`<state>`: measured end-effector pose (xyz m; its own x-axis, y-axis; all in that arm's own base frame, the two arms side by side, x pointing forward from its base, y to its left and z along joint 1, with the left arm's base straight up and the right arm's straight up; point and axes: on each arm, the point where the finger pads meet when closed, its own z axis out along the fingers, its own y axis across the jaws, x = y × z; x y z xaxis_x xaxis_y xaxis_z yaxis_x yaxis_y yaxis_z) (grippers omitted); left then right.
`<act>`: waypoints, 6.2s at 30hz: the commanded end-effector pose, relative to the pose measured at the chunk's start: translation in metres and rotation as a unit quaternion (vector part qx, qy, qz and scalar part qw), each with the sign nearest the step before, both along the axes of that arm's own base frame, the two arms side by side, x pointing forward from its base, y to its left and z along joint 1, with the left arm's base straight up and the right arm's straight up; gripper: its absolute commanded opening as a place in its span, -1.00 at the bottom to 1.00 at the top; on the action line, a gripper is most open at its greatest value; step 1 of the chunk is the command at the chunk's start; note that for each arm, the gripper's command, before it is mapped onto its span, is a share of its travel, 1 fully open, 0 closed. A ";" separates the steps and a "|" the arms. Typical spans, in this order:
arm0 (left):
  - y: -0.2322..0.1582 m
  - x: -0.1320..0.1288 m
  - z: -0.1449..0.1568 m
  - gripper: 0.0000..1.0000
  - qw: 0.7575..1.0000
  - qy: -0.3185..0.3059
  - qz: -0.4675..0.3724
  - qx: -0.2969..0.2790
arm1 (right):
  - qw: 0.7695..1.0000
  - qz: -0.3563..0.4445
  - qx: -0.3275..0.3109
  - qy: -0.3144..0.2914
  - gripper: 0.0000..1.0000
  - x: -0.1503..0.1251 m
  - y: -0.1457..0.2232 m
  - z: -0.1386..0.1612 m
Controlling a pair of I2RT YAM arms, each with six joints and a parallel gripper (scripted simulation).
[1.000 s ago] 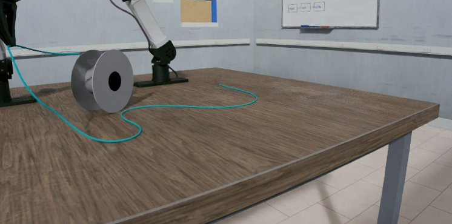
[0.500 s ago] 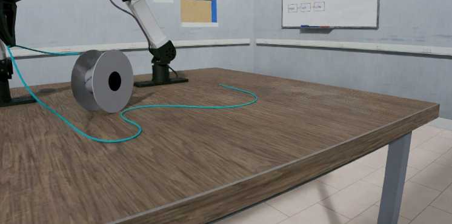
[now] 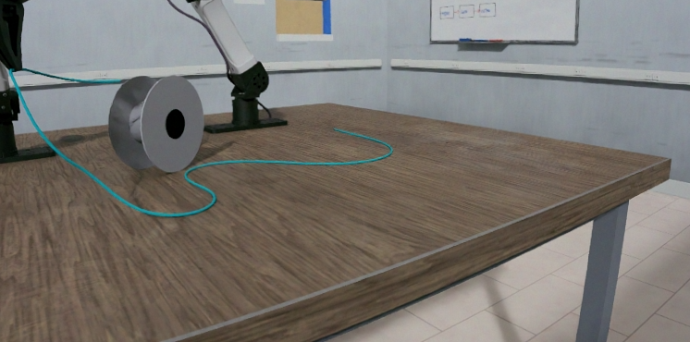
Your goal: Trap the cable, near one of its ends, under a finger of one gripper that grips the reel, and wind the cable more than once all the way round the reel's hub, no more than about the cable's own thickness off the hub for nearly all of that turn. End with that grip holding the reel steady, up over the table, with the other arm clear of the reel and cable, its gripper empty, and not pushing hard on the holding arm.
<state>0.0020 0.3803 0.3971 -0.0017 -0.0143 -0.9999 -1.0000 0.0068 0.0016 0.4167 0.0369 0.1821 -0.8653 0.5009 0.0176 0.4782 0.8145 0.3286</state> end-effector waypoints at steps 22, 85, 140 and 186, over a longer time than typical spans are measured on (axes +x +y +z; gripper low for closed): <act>0.000 -0.002 -0.001 1.00 1.000 -0.003 0.006 0.003 | 1.000 0.003 0.006 -0.017 -1.00 0.001 0.008 0.010; -0.023 0.157 -0.049 0.50 0.971 0.036 -0.230 -0.061 | 1.000 0.002 0.006 -0.017 -1.00 -0.001 0.007 0.011; -0.564 0.334 -0.188 0.50 0.365 0.237 -0.895 -0.096 | 1.000 0.002 0.006 -0.017 -1.00 -0.001 0.007 0.011; -0.611 0.304 -0.228 0.50 0.287 0.248 -0.922 -0.082 | 1.000 0.002 0.006 -0.021 -1.00 -0.001 0.006 0.017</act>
<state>0.3005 -0.2316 0.1778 -0.3083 0.4289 -0.8491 0.8270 0.5620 -0.0164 0.4168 0.0379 0.1816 -0.8637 0.5036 0.0192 0.4812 0.8127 0.3286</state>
